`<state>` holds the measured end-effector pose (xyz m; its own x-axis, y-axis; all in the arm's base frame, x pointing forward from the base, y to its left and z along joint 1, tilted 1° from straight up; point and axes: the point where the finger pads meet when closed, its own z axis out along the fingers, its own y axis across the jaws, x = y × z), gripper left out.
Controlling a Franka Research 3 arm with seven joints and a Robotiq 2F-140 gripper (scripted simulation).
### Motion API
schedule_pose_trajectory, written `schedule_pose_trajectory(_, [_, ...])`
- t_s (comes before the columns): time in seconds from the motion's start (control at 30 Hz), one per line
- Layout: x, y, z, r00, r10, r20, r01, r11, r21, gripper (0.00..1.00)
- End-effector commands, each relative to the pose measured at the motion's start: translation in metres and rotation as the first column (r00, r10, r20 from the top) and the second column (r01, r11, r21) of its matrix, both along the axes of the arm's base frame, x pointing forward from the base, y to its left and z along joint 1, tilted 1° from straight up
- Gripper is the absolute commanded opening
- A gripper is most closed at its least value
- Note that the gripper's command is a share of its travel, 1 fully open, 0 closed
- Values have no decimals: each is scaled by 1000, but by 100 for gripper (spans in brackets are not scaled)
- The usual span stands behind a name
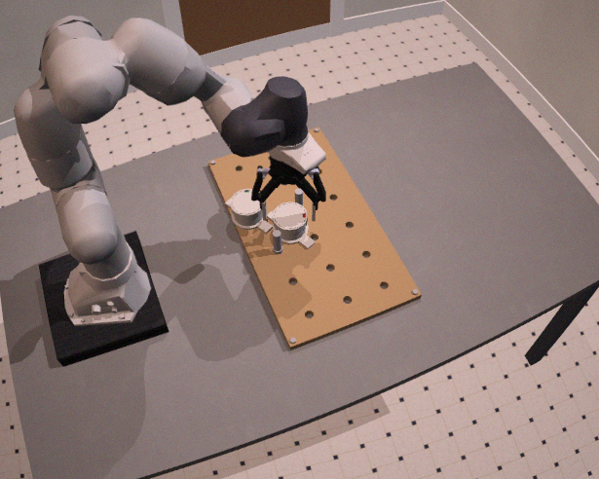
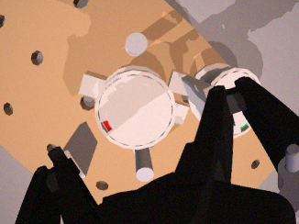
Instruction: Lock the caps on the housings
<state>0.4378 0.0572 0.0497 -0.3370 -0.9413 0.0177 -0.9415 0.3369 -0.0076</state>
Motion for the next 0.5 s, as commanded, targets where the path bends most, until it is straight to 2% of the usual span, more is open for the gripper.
schedule_pose_trajectory(0.0, [1,-2,-1,1000,0,5,0,1000,-1,78])
schedule_pose_trajectory(0.47, [1,-2,-2,1000,0,5,0,1000,-1,78])
